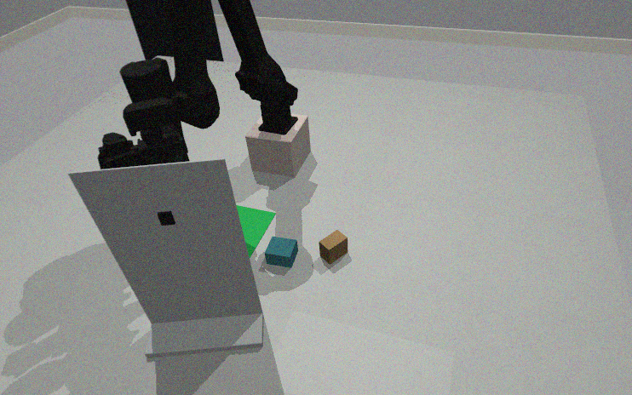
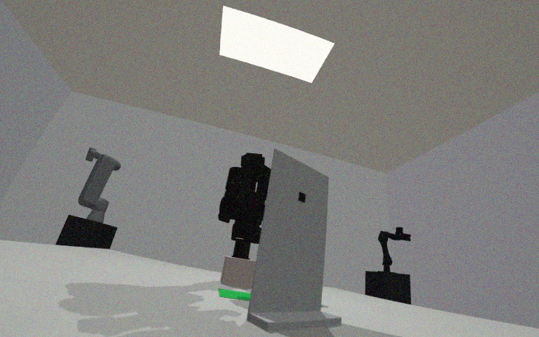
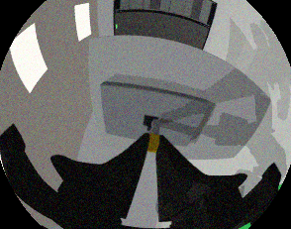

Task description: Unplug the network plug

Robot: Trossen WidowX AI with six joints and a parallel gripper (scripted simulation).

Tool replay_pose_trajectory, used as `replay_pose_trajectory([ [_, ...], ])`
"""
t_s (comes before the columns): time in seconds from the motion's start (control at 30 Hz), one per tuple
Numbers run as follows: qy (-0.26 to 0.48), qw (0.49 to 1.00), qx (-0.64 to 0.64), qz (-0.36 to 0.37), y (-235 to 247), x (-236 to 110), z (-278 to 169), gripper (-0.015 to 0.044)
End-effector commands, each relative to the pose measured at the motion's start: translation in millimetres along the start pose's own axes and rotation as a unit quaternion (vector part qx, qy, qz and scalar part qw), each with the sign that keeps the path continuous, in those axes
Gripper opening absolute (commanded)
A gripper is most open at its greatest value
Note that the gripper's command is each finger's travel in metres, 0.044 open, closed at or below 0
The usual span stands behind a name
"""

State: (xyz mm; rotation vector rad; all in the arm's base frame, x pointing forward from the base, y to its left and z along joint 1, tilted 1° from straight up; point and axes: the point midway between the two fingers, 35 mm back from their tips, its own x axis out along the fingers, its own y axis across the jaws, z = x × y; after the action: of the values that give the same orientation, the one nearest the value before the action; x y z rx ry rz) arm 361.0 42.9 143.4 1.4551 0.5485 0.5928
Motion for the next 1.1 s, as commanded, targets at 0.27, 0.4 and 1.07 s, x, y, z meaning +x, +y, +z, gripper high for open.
replay_pose_trajectory([
  [0.27, 0.002, 1.0, 0.002, 0.0, 0, -10, -2, 0.0],
  [0.4, 0.002, 1.0, 0.002, 0.0, 0, -13, -3, 0.0],
  [1.07, 0.002, 1.0, 0.002, -0.001, -1, -28, -4, 0.0],
])
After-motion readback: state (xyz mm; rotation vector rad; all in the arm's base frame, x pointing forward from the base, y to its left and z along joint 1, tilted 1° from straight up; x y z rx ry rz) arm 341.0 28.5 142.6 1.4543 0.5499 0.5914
